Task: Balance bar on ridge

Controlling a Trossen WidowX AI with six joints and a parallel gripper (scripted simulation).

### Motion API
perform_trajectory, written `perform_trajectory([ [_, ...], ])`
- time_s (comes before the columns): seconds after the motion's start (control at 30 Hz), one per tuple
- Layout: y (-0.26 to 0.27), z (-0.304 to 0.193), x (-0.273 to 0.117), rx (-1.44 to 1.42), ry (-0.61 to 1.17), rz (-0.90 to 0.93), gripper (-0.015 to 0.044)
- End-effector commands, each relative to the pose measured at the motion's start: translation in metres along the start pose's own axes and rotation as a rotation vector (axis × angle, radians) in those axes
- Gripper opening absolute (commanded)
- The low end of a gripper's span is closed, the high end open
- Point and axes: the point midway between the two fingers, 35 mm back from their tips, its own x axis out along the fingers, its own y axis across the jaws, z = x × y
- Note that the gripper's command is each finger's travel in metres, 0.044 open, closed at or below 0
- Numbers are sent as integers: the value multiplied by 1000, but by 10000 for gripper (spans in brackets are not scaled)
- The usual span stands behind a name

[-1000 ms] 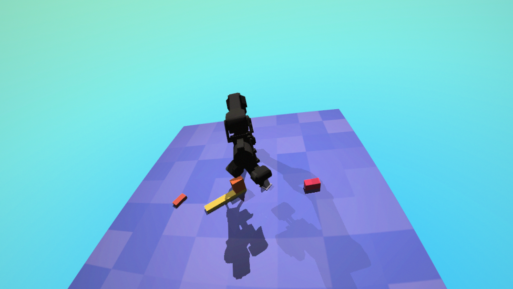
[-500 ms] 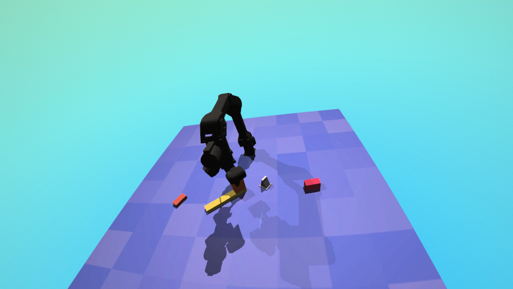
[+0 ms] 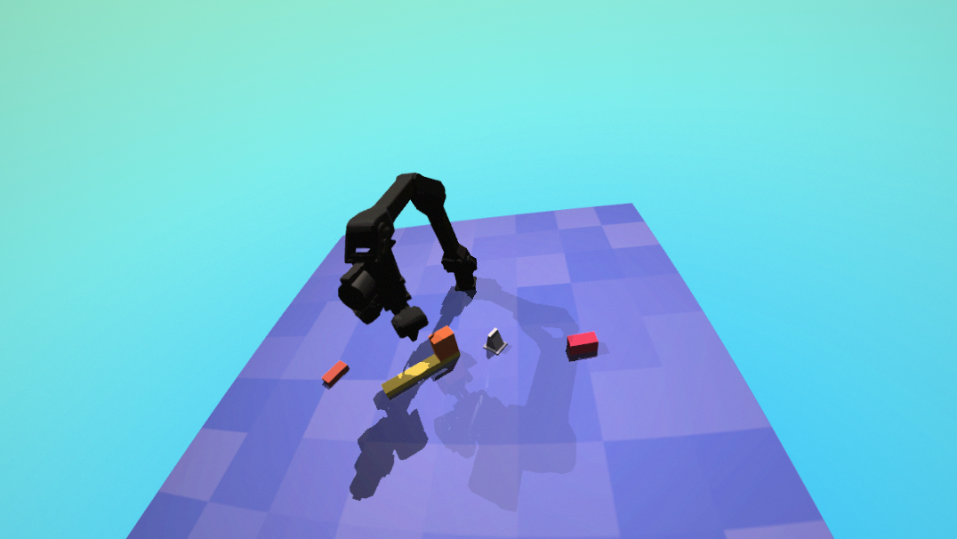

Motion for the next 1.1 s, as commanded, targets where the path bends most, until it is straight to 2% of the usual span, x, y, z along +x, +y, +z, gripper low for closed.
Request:
perform_trajectory([
  [0.0, -2, 0, 9, -11, -1, -6, 315],
  [0.5, -3, 0, 104, -11, -1, -6, 315],
  [1.07, -3, -1, 122, -11, -1, -6, 315],
])
